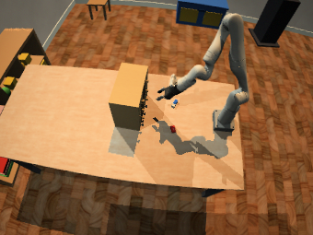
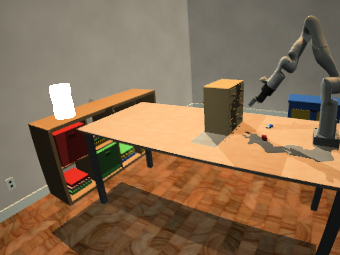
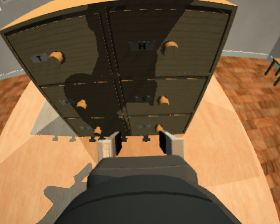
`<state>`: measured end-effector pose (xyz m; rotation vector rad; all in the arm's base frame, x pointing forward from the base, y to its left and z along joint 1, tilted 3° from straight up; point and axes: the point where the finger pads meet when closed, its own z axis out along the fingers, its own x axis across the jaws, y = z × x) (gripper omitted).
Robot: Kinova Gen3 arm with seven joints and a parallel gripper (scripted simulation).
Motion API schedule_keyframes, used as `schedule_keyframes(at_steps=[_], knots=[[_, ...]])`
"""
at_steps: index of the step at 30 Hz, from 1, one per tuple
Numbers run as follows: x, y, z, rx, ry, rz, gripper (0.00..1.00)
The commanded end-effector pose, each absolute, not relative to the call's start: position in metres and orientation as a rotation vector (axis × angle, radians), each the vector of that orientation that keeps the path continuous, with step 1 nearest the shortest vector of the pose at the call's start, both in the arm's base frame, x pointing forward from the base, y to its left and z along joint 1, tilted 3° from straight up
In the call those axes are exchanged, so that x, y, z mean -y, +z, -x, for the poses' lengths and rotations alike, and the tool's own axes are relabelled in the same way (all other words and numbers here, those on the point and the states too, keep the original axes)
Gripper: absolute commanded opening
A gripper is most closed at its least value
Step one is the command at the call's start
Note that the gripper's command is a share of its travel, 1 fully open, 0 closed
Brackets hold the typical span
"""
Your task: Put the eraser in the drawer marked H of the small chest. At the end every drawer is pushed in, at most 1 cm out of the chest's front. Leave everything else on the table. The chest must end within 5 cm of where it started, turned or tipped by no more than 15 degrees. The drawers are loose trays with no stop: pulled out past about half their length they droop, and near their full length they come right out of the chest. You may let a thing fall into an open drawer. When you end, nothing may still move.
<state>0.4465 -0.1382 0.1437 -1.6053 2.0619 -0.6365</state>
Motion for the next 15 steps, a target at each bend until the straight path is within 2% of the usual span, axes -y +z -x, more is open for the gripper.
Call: schedule_keyframes(at_steps=[1,15], knots=[[0.1430,0.1502,-0.4474,-2.069,-0.651,1.610,1.00],[0.1425,0.1561,-0.4430,-2.105,-0.602,1.639,1.00]])
